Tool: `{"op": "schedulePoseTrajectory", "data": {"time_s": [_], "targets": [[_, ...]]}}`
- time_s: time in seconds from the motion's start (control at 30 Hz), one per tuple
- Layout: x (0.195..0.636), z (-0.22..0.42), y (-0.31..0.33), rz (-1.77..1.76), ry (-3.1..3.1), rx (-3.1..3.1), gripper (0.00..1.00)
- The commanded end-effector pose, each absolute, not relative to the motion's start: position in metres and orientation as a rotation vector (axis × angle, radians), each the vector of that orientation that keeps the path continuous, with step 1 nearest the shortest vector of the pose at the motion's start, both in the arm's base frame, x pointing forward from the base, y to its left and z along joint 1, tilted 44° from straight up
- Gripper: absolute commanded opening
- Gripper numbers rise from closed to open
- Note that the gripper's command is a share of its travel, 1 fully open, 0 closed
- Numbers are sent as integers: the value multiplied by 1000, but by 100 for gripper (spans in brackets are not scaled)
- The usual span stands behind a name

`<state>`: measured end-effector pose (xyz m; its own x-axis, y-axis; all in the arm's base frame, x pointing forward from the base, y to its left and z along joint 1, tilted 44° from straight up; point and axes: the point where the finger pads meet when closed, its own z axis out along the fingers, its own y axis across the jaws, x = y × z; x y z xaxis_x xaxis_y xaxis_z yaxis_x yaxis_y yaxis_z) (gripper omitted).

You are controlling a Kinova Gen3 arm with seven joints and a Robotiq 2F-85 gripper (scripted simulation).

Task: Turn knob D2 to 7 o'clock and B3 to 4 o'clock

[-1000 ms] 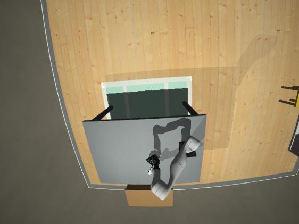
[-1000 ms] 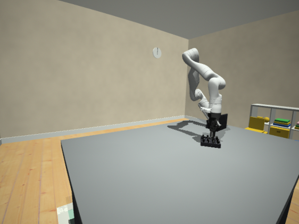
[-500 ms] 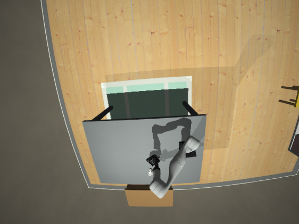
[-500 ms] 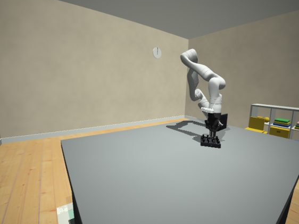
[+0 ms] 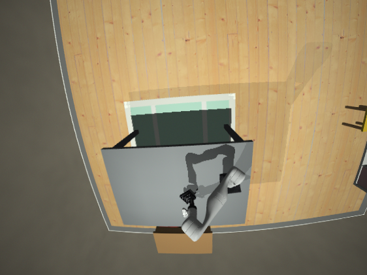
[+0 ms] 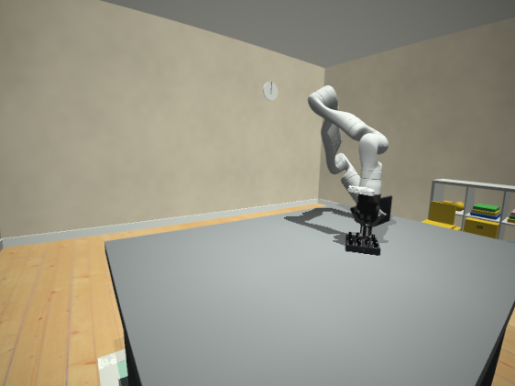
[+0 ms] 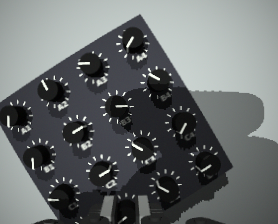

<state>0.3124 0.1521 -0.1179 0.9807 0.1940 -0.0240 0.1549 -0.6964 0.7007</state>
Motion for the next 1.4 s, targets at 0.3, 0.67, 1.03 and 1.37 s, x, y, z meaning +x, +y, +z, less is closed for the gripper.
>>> {"op": "schedulePoseTrajectory", "data": {"time_s": [0.3, 0.67, 1.03, 1.37], "targets": [[313, -118, 151, -17, 430, 2327, 8], [313, -118, 151, -86, 594, 2292, 8], [313, -118, 151, -151, 749, 2250, 8], [313, -118, 151, -184, 827, 2225, 8]]}}
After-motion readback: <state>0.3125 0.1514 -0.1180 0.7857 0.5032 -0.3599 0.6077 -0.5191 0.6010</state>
